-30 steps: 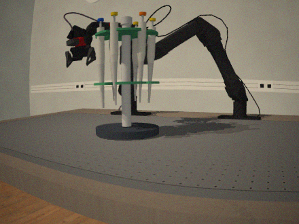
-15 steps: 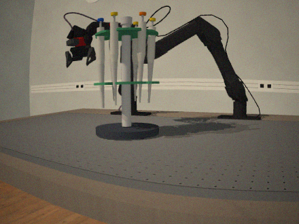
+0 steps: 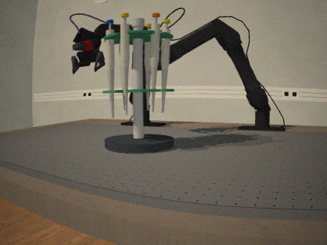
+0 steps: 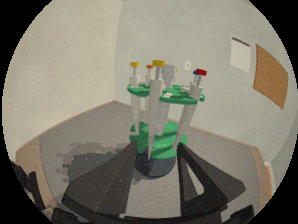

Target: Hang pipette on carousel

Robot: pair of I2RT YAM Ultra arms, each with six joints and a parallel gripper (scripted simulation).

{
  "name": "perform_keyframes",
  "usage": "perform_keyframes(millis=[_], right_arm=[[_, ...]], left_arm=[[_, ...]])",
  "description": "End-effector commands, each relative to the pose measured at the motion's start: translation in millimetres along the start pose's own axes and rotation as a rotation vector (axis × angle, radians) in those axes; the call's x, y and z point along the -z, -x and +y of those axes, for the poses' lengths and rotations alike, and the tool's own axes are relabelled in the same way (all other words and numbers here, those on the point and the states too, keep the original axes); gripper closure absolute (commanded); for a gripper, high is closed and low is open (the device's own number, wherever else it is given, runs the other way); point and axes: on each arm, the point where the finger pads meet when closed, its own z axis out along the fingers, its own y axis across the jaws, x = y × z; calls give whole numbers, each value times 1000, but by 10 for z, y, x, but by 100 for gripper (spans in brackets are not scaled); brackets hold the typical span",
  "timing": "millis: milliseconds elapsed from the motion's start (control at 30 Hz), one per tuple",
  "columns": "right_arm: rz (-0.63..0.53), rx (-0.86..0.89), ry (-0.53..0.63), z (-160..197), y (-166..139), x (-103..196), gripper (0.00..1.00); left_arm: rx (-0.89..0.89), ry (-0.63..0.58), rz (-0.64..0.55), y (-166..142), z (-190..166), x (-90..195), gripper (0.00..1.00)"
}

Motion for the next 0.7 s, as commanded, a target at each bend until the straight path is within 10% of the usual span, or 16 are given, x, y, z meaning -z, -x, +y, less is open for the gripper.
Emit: perform_keyframes(millis=[0,233,267,667], right_arm=[[-37,25,-12,-27,91,59,0],[-37,25,-12,-27,91,59,0],[-37,25,-12,-27,91,59,0],[-37,25,-12,-27,91,59,0]], left_arm=[[38,11,1,216,54,133,50],[5,15,7,71,54,144,50],[27,-10,33,201,141,89,0],[-133,-318,314,133,1017,-111,0]])
